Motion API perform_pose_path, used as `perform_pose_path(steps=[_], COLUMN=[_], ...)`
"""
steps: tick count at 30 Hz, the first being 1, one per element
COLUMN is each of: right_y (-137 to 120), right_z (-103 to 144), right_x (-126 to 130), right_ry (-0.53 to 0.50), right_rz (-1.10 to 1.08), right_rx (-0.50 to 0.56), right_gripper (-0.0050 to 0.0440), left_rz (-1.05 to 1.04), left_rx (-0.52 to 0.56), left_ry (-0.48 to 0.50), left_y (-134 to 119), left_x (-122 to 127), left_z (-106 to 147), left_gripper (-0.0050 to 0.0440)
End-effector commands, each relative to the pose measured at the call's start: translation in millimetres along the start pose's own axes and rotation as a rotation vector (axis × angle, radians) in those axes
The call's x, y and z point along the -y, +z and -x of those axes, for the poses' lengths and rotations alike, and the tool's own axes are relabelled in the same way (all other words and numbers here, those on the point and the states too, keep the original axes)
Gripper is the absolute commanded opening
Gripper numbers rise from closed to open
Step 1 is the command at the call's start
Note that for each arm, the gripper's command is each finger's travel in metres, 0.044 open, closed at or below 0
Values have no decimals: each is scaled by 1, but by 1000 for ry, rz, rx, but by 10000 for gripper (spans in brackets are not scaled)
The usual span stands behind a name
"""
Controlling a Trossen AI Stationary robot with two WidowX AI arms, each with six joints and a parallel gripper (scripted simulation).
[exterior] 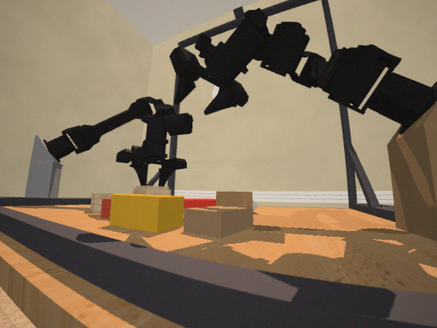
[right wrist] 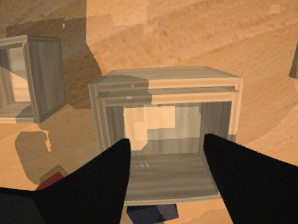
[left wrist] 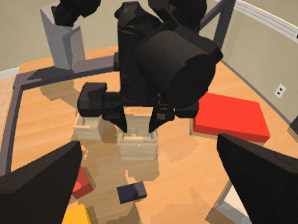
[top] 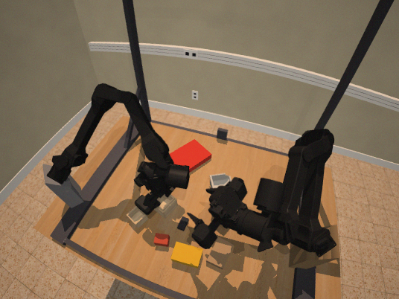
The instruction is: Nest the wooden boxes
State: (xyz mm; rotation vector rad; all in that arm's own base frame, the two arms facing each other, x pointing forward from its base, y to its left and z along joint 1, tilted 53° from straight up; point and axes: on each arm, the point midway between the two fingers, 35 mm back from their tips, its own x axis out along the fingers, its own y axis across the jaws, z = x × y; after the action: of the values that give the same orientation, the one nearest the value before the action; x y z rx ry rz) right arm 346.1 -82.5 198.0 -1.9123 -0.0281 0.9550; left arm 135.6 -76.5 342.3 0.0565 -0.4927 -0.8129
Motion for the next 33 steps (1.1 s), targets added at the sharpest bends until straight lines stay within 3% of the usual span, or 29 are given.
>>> perform_pose_path(steps=[1,18,21,33], right_y=[0,-1,-2,-2], right_z=[-5,-9,-7,-7], right_x=[0,1,3,4], right_ry=[1,-3,-7,-9], right_rz=[-3,2,10,13], right_rx=[-3,-9,-13,-14], right_gripper=[285,285,213,146], left_rz=[5,5,5,5], left_rx=[-5,-5,-5,-5], left_ry=[1,1,1,1], left_y=[-1,-1,-1,-1], left_x=[-1,-1,-1,-1], left_z=[0,0,0,0], left_gripper=[400,400,400,400])
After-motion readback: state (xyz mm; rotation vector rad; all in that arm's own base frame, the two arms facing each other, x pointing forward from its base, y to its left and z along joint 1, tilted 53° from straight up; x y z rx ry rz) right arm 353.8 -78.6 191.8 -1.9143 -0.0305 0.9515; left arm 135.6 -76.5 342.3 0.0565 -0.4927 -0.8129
